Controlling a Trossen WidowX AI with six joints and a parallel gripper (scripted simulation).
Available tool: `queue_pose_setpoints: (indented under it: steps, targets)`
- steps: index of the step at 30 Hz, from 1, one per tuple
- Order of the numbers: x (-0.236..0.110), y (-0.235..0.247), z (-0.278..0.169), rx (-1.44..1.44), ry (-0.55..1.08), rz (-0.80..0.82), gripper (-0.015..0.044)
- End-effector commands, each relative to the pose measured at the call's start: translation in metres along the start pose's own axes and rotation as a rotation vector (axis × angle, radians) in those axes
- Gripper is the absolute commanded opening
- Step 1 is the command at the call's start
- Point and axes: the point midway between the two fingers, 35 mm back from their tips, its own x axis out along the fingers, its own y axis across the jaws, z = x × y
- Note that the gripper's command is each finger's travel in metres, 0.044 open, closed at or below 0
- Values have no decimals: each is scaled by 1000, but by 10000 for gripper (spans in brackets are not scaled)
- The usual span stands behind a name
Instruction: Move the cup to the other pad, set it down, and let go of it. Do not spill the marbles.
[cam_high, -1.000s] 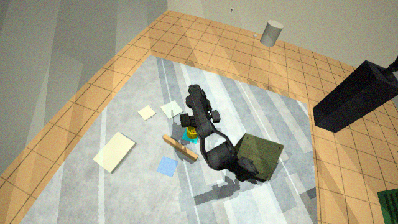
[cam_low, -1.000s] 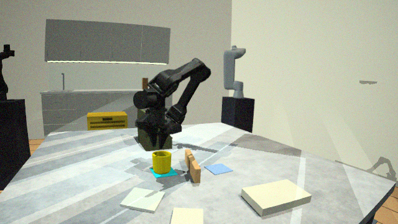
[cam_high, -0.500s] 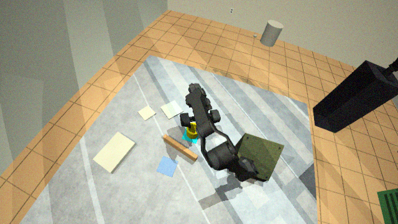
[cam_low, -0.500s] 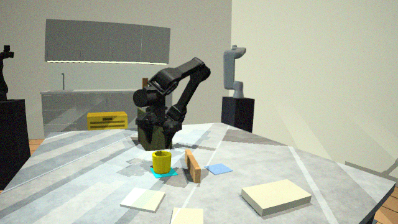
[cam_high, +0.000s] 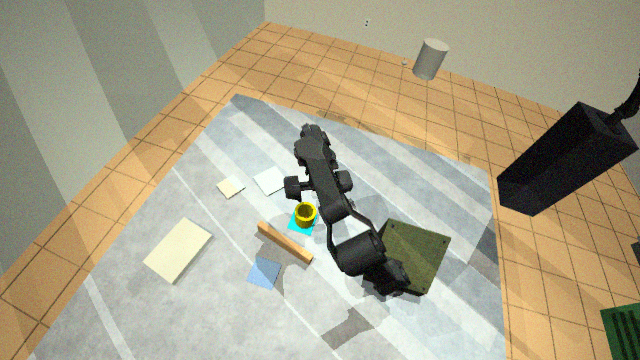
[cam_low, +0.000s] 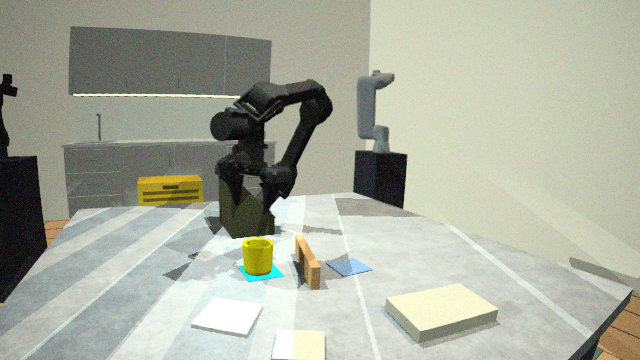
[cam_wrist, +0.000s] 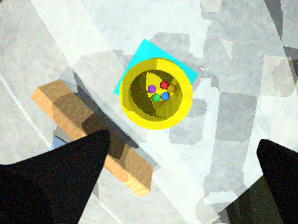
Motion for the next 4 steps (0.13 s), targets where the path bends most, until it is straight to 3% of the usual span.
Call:
queue_pose_setpoints:
  steps: [1, 4]
  targets:
    - [-6, 0, 0, -5, -4, -5, 440]
    - [-1, 0, 0, 0, -1, 0, 440]
